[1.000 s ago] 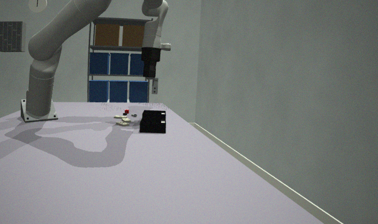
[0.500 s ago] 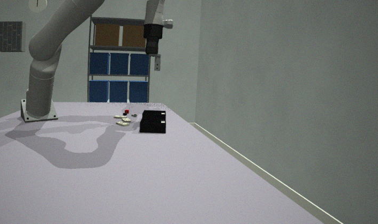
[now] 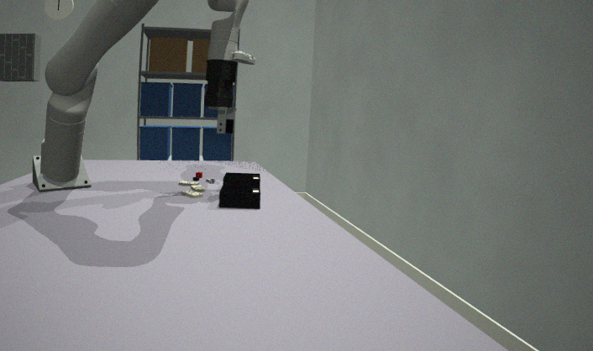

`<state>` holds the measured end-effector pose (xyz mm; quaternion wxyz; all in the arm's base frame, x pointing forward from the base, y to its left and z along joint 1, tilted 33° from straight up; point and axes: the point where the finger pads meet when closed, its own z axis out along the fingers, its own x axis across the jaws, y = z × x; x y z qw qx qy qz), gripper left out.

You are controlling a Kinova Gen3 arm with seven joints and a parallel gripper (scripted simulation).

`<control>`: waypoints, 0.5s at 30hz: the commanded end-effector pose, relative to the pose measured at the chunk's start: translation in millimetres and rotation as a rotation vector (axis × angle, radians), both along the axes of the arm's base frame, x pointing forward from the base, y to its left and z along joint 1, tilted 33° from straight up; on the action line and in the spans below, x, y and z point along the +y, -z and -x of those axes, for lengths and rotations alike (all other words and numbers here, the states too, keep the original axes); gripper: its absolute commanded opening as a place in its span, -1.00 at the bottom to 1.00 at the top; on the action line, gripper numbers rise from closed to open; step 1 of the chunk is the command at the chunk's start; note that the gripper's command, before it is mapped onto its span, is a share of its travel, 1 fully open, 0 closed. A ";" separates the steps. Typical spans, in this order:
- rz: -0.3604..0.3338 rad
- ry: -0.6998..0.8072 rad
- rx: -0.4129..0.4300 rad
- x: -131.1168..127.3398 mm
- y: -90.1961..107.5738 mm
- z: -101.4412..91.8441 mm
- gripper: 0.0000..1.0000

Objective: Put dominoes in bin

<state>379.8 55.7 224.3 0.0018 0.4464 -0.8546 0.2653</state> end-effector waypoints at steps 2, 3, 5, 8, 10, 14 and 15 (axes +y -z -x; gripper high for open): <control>-0.028 0.155 -0.111 -12.3 11.2 10.4 0.57; -0.039 0.185 -0.127 -16.4 17.3 14.2 0.57; -0.059 0.241 -0.154 -24.5 29.8 21.9 0.57; -0.088 0.321 -0.192 -36.7 48.3 33.3 0.57; -0.107 0.373 -0.216 -44.9 60.7 41.0 0.57; -0.139 0.475 -0.265 -52.8 71.5 49.8 0.57; -0.144 0.505 -0.282 -53.0 71.6 50.2 0.57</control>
